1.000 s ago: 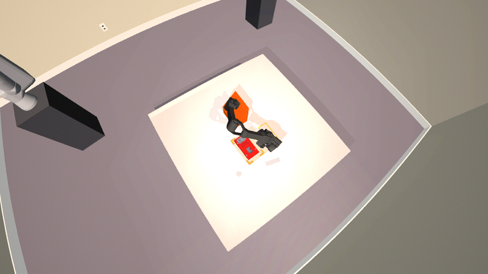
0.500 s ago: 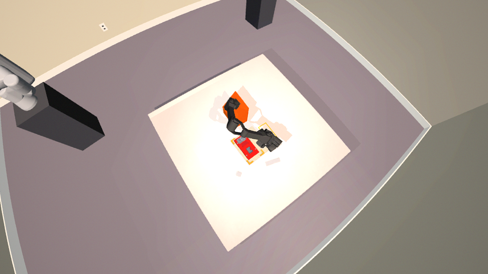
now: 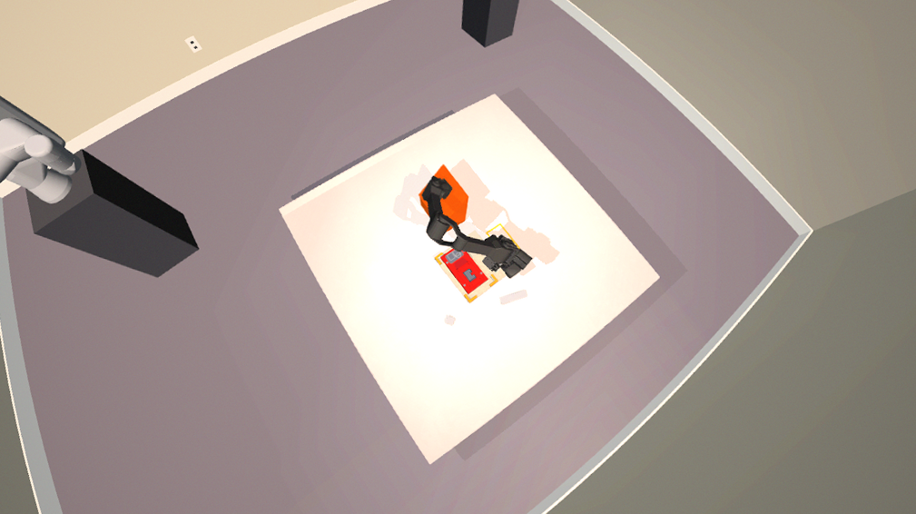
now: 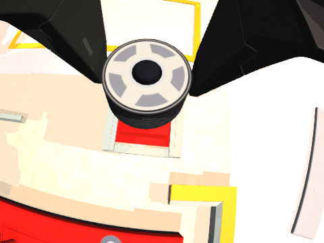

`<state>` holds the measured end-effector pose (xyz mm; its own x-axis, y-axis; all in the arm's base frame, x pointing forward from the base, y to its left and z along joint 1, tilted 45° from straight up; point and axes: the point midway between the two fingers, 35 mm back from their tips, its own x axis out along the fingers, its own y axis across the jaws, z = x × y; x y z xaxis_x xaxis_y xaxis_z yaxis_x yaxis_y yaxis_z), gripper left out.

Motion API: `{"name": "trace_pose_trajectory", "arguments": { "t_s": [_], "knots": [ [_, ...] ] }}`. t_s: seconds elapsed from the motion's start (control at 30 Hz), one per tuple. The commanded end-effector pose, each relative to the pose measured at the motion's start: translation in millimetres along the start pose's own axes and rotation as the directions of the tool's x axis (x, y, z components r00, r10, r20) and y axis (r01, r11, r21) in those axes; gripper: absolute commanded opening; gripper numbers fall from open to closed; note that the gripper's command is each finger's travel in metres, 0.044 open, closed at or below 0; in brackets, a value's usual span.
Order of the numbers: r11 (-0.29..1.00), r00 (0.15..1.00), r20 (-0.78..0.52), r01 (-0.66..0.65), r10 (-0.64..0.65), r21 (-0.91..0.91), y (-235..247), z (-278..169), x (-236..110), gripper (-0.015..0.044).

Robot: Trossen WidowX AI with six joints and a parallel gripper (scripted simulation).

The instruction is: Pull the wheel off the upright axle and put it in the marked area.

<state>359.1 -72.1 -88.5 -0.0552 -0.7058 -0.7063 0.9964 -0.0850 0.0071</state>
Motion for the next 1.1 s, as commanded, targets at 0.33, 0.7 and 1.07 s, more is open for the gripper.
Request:
{"name": "trace_pose_trajectory", "arguments": {
  "t_s": [0.33, 0.7, 1.07],
  "knots": [
    [1.0, 1.0, -0.004, -0.006, 0.006, 0.003, 1, -1, -8, 0.0],
    [1.0, 1.0, -0.003, -0.006, 0.006, 0.003, 1, -1, -12, 0.0],
    [1.0, 1.0, -0.003, -0.006, 0.006, 0.002, 1, -1, -15, 0.0]
  ]
}}
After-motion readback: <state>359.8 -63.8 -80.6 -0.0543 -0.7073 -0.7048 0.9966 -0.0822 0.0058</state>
